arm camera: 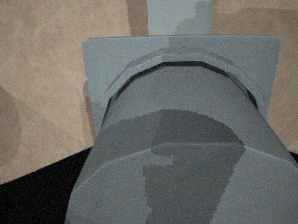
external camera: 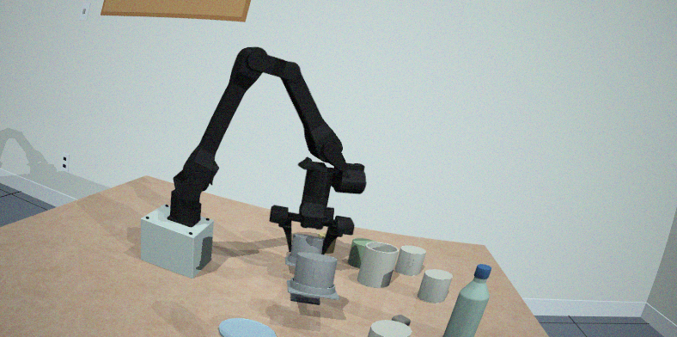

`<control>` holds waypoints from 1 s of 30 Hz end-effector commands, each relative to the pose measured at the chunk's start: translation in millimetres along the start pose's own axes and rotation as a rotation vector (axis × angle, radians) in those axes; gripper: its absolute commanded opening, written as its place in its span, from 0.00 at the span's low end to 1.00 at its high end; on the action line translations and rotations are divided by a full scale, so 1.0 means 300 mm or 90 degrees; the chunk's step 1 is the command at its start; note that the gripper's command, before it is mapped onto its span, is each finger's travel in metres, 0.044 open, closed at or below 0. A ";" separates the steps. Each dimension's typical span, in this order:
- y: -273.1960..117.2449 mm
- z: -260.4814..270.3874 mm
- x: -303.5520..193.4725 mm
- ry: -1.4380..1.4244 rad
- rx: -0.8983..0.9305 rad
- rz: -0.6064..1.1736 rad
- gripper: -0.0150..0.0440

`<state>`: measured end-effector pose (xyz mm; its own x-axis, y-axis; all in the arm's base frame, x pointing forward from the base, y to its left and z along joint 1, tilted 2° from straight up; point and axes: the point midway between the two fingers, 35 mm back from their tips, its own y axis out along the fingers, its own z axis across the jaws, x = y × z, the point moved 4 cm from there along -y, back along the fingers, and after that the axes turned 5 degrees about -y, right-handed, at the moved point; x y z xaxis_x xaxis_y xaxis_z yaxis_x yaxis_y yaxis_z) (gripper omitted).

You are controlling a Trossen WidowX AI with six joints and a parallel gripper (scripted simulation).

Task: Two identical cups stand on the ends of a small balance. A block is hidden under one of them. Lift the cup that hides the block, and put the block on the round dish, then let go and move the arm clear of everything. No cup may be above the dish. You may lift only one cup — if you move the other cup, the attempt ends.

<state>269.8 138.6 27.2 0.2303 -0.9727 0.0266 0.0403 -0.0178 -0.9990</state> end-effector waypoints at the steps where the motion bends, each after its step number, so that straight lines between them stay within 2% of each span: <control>1: 0.007 0.000 0.002 -0.001 -0.001 -0.003 0.81; 4: 0.007 0.000 0.002 -0.001 -0.001 -0.003 0.78; 16: -0.026 0.008 -0.001 -0.001 -0.001 -0.003 0.25; 30: -0.082 0.019 -0.004 -0.001 -0.001 -0.003 0.25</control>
<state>271.8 140.5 44.7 0.2335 -0.9718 0.0319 0.0245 -0.0269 -0.9993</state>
